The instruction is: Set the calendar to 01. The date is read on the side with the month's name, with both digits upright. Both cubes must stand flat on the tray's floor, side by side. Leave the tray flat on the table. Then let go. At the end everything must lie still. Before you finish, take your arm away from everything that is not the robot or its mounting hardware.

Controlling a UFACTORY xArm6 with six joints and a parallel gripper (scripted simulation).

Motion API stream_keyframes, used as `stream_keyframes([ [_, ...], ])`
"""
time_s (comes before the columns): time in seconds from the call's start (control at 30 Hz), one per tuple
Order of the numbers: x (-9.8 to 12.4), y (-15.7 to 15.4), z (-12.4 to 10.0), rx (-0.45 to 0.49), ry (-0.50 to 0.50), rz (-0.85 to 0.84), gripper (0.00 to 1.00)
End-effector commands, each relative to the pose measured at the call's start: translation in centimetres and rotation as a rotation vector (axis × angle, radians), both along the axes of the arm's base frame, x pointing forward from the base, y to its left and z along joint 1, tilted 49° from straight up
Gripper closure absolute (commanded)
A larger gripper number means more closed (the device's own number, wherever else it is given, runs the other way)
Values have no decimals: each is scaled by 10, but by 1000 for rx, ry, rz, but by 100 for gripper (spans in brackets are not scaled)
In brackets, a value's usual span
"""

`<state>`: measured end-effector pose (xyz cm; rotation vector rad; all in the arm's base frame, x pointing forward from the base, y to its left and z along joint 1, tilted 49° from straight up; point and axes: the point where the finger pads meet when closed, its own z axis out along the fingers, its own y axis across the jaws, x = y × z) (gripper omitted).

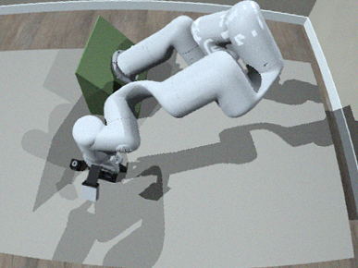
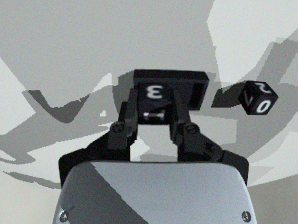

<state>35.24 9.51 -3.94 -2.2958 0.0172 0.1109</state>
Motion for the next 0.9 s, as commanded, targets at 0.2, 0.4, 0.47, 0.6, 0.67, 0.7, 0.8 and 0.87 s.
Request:
stream_keyframes([
  [0.2,1,2,-2,-1,-3,-1,73],
  [0.4,1,3,-3,-1,-3,-1,73],
  [0.47,1,3,-3,-1,-3,-1,73],
  [0.6,1,3,-3,-1,-3,-1,73],
  [0.67,1,3,-3,-1,-3,-1,73],
  [0.7,1,3,-3,-1,-3,-1,73],
  [0.8,1,3,-3,-1,-3,-1,73],
  [0.87,1,3,-3,-1,-3,-1,73],
])
